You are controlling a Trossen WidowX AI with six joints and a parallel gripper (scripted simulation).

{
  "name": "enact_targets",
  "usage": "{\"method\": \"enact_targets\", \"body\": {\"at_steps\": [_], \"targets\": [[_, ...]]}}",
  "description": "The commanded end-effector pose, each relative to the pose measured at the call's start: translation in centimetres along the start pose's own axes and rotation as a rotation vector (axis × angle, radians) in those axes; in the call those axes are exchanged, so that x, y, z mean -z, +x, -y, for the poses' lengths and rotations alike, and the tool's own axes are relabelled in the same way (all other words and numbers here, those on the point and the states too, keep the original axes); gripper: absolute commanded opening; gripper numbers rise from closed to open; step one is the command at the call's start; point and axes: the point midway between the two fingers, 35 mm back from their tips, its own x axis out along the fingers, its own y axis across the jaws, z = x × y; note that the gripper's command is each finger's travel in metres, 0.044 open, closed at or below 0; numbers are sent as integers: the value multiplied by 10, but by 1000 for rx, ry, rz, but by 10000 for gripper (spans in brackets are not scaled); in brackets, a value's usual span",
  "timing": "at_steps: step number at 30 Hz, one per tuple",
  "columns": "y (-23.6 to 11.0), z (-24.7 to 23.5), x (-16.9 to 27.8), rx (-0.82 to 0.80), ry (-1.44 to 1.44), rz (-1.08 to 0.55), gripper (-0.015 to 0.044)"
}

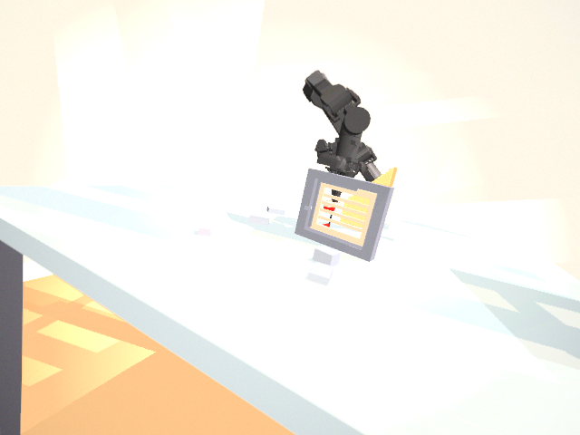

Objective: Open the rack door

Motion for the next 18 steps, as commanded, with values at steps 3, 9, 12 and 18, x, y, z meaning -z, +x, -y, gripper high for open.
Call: {"method": "enact_targets", "body": {"at_steps": [3, 9, 12, 18], "targets": [[1, 0, 1, 0, 302, -4, 14], [1, 0, 1, 0, 334, -4, 14], [1, 0, 1, 0, 334, -4, 14], [1, 0, 1, 0, 334, -4, 14]]}}
